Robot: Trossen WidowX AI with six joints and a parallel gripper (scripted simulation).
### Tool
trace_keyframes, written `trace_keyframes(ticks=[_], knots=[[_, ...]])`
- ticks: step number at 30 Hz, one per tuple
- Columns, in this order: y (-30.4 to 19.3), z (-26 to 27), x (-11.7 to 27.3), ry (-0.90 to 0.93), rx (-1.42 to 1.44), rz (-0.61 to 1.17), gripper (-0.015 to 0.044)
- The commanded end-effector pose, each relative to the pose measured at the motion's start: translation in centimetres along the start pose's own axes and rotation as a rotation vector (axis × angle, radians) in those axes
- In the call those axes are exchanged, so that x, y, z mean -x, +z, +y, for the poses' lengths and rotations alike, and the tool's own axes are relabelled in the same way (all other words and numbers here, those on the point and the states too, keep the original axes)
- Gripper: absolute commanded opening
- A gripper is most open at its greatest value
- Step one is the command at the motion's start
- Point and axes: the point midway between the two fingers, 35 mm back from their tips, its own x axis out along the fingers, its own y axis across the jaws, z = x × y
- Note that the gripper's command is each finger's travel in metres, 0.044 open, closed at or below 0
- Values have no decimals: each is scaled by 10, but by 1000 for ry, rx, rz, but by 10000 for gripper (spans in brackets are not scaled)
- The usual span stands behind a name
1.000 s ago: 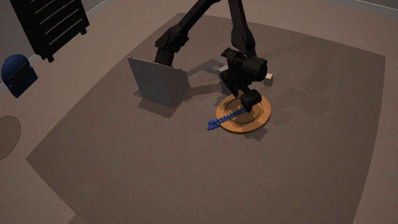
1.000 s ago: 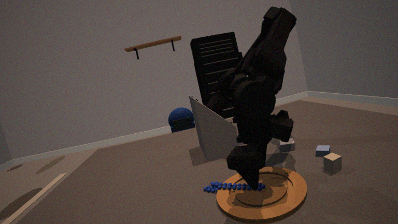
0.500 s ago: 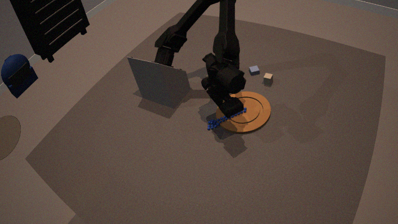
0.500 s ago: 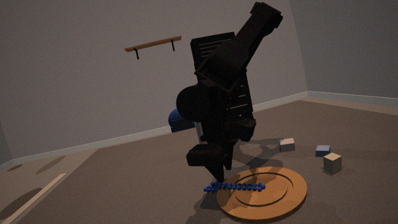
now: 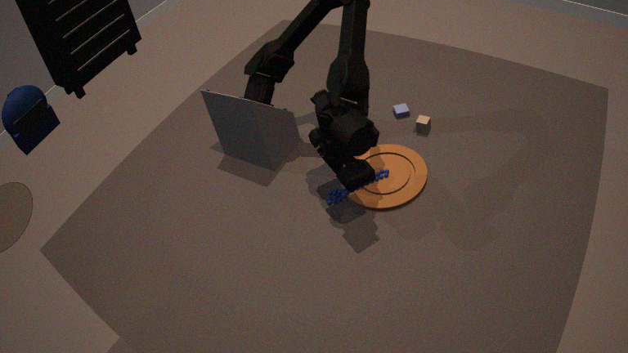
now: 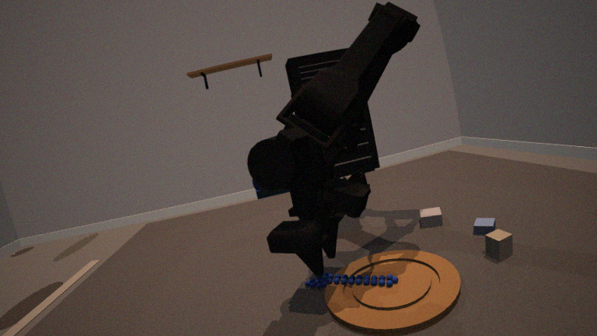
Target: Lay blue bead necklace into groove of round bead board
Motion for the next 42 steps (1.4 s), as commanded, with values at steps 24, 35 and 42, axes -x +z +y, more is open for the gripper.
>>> trace_keyframes(ticks=[24, 35, 42], knots=[[0, 2, -29, 6, 0, 0, 119], [0, 2, -29, 6, 0, 0, 0], [0, 2, -29, 6, 0, 0, 0]])
